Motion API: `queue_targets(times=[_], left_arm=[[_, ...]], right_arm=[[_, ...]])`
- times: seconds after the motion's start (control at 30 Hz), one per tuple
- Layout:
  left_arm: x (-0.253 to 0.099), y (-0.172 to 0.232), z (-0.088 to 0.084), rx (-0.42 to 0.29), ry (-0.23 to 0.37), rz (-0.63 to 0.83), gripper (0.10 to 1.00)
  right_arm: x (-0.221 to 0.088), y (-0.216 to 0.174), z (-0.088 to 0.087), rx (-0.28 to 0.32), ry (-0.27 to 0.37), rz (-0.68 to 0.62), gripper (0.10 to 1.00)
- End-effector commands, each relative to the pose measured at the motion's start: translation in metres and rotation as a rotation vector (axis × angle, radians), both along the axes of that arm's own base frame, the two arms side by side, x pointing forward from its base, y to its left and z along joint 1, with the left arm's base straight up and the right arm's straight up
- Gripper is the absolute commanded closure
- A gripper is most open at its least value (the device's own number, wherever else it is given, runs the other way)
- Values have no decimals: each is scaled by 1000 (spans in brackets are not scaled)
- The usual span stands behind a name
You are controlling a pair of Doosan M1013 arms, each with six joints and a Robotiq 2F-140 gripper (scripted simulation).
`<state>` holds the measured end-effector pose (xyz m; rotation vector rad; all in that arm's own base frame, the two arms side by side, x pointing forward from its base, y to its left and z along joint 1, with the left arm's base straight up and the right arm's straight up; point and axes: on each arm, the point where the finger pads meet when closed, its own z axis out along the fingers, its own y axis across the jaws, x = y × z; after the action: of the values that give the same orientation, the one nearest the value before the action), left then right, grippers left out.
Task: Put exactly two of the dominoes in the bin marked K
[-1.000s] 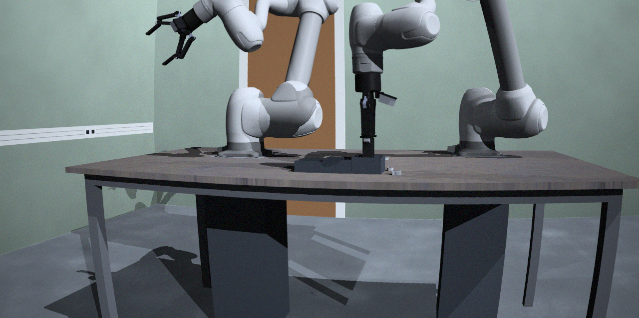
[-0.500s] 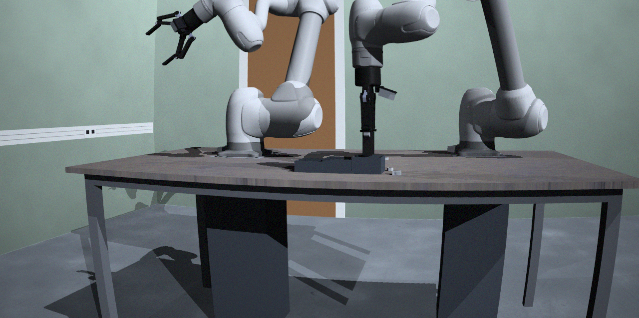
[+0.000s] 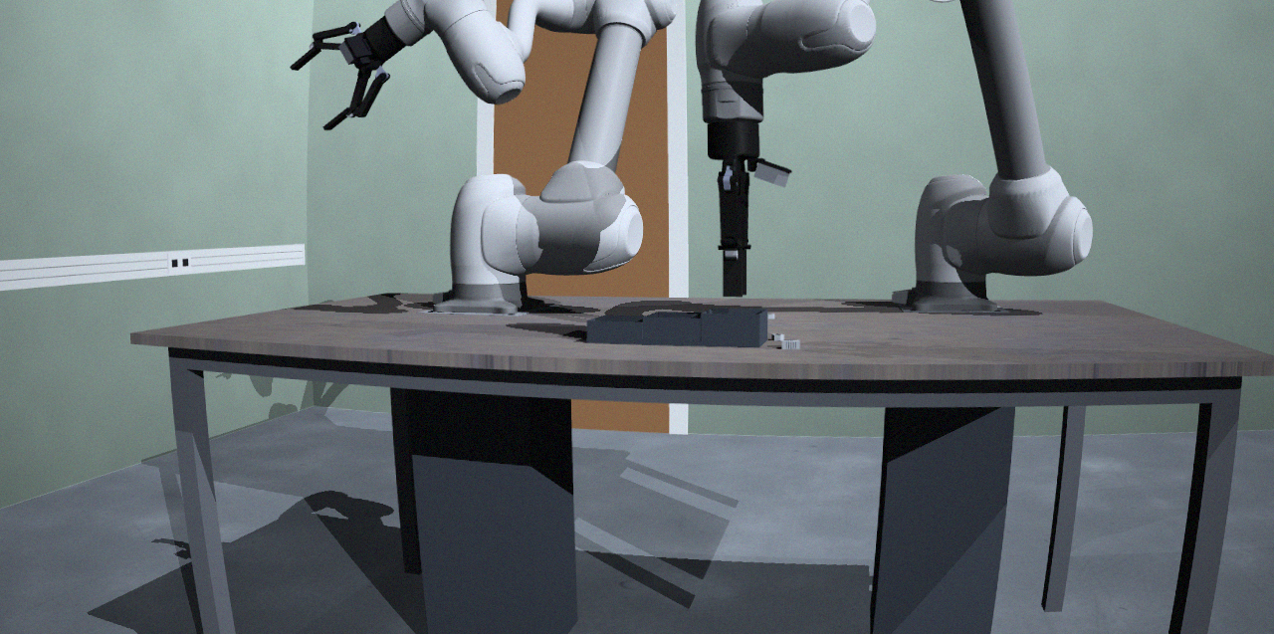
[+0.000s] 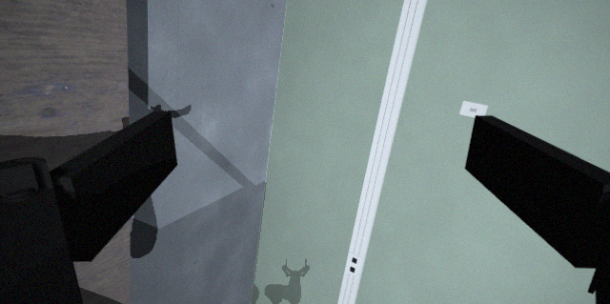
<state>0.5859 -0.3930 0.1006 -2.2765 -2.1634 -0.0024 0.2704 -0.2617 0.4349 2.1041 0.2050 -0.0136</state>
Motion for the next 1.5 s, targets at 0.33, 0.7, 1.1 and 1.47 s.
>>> queue_targets(times=[0.33,0.7,1.1,1.47], left_arm=[[-2,-3,5,-5,1,-2,825],[-2,-3,5,-5,1,-2,825],[-2,-3,5,-5,1,-2,825],[0,0,23,-6,-1,-3,98]], right_arm=[[-1,-1,0,-3,1,4,98],[-1,-1,0,-3,1,4,98],[-1,-1,0,-3,1,4,98],[-1,-1,0,-3,1,4,98]])
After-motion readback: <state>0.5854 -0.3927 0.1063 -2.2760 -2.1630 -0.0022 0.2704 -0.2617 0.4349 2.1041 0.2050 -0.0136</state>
